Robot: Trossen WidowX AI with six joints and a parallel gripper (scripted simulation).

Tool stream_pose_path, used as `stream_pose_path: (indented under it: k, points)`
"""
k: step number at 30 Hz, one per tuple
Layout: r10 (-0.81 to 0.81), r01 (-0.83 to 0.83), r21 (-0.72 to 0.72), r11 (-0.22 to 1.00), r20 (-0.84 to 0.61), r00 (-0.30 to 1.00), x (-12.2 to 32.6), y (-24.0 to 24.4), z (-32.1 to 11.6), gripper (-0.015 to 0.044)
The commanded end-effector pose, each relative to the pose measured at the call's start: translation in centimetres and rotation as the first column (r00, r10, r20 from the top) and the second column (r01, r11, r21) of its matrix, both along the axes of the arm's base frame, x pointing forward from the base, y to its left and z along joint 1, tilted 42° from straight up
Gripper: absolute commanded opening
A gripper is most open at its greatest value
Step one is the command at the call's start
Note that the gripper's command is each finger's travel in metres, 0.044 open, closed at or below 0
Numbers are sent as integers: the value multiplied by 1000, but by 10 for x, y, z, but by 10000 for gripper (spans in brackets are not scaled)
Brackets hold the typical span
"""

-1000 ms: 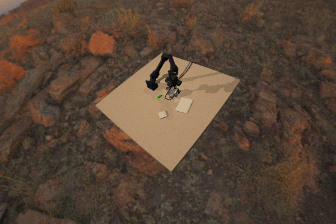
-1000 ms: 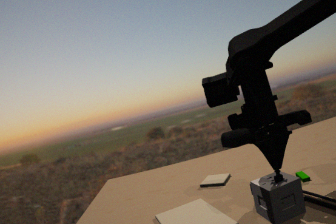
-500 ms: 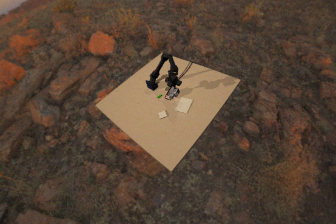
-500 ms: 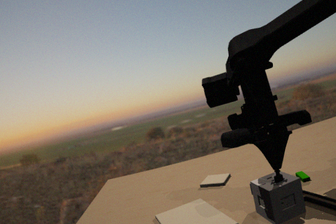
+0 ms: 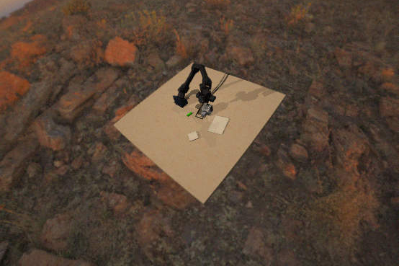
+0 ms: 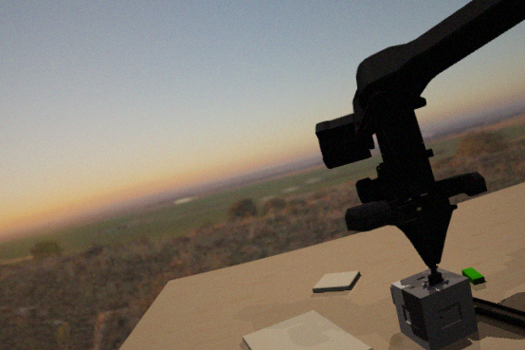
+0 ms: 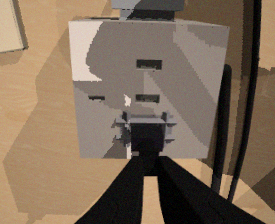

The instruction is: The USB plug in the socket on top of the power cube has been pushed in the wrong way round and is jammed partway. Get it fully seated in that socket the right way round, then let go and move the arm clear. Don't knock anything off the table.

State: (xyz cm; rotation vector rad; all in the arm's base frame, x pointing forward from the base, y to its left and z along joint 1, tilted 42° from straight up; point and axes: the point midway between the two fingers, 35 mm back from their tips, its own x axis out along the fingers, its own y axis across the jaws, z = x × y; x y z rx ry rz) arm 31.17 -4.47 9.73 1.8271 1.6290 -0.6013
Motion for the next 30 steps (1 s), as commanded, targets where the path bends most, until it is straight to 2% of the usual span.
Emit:
stream_pose_path:
  k: [1,30]
  points:
    - [0,0,0,1000,0,1000,0,0,0,95]
    - [0,0,-1,1000,0,1000,-2,-7,8,95]
